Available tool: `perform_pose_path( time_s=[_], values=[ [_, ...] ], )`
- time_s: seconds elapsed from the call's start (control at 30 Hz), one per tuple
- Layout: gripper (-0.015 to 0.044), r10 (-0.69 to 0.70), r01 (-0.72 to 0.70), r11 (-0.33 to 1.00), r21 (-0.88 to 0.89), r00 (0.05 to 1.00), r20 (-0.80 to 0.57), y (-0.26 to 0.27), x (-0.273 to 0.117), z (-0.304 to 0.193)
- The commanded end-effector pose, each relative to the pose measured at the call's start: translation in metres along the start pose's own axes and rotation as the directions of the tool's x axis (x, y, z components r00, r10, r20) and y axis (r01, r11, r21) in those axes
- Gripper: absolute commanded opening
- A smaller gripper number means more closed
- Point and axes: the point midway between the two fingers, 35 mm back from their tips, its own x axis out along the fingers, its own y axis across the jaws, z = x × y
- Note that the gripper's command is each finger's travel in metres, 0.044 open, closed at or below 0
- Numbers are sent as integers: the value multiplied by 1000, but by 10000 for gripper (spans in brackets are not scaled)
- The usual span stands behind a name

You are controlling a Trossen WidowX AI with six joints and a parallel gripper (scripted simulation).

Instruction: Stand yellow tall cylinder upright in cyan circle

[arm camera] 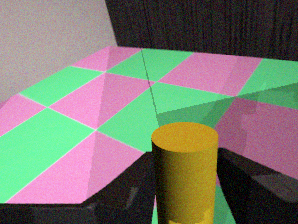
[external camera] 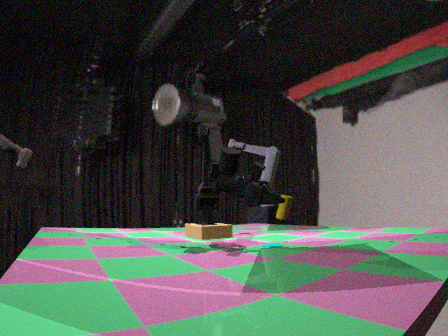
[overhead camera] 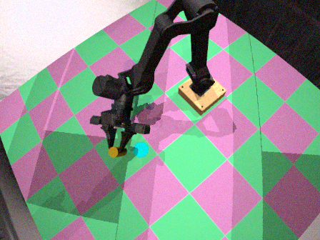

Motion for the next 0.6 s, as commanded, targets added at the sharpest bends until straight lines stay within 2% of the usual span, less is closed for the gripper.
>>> perform_pose_path(
  time_s=[0.0, 0.57],
  values=[
    [105, 11, -11, 1000, -1, 1000, 18, 3, -3, 0],
    [105, 41, -38, 999, -38, 995, 93, 13, -17, 0]
  ],
)
